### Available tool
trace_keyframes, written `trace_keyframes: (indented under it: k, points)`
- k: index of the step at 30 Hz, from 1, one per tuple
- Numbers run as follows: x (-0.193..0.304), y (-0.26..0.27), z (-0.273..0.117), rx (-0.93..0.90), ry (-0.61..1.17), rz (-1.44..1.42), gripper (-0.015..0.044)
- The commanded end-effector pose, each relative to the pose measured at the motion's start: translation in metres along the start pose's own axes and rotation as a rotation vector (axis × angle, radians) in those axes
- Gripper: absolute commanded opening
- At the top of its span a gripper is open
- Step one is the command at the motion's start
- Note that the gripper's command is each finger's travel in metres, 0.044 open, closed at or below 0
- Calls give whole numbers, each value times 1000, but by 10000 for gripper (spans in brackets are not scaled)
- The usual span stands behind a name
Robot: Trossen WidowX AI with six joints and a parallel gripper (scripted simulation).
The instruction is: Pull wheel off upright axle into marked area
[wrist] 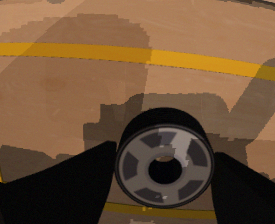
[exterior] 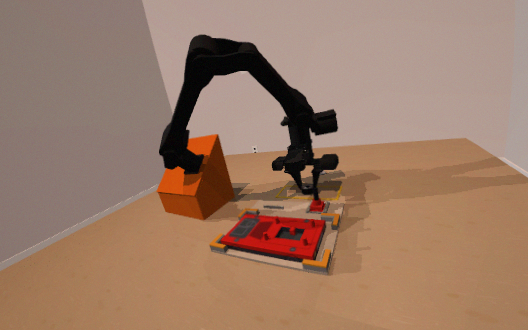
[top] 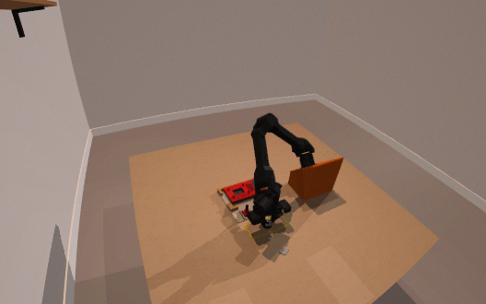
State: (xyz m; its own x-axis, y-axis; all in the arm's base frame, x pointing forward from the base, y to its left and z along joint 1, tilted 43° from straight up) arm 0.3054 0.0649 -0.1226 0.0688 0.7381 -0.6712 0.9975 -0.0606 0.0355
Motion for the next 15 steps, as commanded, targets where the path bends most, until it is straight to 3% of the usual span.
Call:
trace_keyframes:
  k: [1, 9, 15]
  points:
    - [0, 0, 0, 2, 0, 3, 79]
    - [0, 0, -2, 2, 0, 2, 289]
    - [1, 0, -45, -5, 1, -3, 300]
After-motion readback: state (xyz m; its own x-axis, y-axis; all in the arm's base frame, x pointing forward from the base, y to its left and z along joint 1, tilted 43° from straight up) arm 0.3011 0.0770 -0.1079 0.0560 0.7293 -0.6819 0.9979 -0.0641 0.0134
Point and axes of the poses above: the point midway between the two fingers, 35 mm back from their tips, its own z axis out along the fingers, its own y axis across the jaws, x = y × z, the point moved 6 cm from there along -z, back along the fingers, and after that the axes turned 3 degrees about z, right-handed, at the moved point
